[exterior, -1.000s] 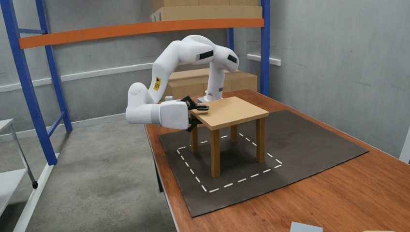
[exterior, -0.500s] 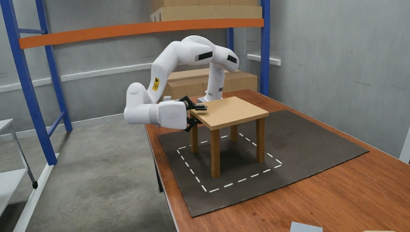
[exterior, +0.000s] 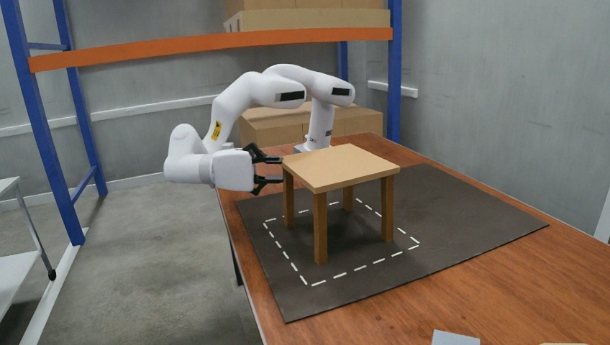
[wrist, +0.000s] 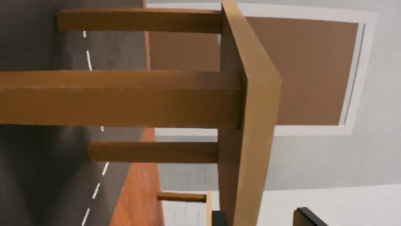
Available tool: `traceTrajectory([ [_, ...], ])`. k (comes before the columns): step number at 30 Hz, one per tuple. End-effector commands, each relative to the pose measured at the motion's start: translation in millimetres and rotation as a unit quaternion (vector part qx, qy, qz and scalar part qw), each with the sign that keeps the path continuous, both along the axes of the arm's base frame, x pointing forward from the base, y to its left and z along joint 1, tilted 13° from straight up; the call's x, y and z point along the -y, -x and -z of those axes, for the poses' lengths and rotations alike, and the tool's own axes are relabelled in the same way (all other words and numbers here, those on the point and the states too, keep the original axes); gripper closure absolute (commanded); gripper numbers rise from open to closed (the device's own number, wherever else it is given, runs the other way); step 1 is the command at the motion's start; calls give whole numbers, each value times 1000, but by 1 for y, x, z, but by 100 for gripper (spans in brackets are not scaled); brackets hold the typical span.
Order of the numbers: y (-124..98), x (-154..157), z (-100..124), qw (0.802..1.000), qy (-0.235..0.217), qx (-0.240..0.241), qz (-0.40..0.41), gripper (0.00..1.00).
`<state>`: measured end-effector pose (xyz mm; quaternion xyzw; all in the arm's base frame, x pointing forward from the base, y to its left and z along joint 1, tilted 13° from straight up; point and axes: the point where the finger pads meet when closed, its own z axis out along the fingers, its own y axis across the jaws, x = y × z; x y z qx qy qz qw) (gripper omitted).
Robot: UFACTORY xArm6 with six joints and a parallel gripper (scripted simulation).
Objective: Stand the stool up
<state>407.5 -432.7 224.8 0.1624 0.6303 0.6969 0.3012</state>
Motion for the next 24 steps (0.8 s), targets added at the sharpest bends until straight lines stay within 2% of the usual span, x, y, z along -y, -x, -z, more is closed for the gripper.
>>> traceTrajectory([
  [1,8,14,0,1000,1,2,-7,55],
  [24,10,16,0,1000,1,2,-7,55],
])
